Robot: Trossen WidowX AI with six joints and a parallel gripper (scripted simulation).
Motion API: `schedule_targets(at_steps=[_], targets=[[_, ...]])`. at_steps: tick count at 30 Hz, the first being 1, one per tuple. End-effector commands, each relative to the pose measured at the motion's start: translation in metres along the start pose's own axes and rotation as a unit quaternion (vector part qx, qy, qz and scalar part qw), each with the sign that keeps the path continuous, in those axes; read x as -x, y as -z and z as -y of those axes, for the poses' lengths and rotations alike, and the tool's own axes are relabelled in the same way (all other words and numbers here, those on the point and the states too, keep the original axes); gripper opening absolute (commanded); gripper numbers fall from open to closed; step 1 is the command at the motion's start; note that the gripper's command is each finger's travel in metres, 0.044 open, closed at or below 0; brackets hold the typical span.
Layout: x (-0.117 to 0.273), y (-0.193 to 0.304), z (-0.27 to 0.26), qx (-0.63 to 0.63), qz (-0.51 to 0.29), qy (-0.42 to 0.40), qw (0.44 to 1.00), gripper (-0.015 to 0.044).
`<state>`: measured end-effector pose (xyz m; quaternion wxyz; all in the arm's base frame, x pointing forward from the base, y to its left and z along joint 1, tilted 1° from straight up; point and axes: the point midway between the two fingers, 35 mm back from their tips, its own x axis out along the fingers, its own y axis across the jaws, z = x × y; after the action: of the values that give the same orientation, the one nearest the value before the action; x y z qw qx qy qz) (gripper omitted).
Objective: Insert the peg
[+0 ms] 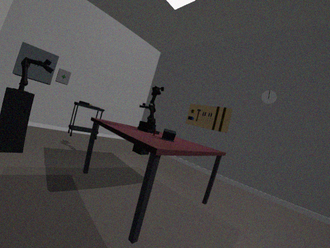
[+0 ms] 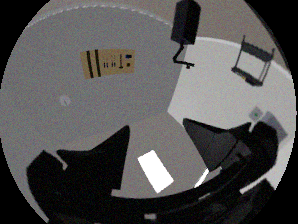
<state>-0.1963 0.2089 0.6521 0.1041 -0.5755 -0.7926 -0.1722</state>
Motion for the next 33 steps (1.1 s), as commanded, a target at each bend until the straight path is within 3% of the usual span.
schedule_targets(at_steps=[1,16,33], targets=[[0.0,0.001,-0.001,-0.002,-0.002,-0.001,1.0,0.0426],[0.051,0.072,-0.079,-0.076,-0.162,-0.067,0.982,0.044],[0.186,0.141,-0.215,-0.146,-0.387,-0.201,0.888,0.044]])
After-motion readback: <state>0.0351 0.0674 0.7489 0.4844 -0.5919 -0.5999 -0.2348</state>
